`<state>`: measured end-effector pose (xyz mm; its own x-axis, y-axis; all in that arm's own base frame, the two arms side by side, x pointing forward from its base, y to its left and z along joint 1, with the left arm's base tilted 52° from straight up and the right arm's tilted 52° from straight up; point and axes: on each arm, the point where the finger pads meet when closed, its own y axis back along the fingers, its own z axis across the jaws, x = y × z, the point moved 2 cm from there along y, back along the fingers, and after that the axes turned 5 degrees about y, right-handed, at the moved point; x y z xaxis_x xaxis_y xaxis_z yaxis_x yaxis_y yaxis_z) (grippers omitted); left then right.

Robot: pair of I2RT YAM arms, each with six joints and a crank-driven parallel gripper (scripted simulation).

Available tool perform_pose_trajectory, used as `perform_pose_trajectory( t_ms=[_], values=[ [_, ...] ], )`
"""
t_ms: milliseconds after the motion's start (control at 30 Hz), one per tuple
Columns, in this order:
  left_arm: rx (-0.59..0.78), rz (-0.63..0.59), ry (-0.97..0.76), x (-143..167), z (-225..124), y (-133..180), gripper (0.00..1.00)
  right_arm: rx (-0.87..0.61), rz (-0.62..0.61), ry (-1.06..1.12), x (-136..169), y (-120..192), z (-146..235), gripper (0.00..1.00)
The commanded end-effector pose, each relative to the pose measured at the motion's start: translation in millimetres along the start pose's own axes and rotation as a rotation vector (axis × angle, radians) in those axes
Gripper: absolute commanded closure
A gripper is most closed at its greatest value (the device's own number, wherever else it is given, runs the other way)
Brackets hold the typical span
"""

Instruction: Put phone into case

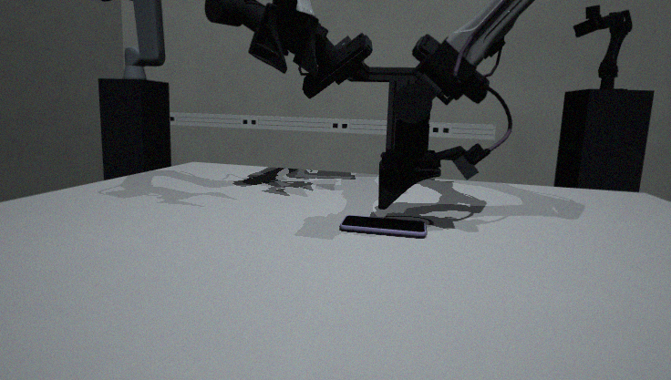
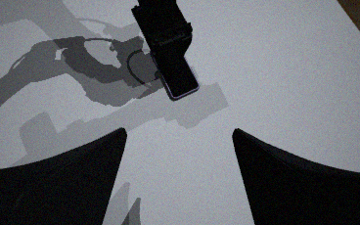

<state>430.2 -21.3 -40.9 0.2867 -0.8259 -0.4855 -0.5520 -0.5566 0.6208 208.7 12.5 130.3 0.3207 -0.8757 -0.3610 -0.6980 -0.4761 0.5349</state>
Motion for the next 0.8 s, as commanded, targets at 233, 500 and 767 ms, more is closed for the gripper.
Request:
perform_pose_trajectory(
  t_ms=[233,500,767],
  values=[
    [0.041,0.022,0.016,-0.6,-14.8,-1.1,0.63,0.012,-0.004,0.013,-3.1,1.8,-3.2,0.0],
    [0.025,0.015,0.015,-3.4,-9.6,-13.1,0.63,0.012,-0.004,0.013,-3.1,1.8,-3.2,0.0],
    [0.032,0.023,0.009,0.8,-11.0,-11.1,0.63,0.012,-0.004,0.013,-3.1,1.8,-3.2,0.0]
  ],
)
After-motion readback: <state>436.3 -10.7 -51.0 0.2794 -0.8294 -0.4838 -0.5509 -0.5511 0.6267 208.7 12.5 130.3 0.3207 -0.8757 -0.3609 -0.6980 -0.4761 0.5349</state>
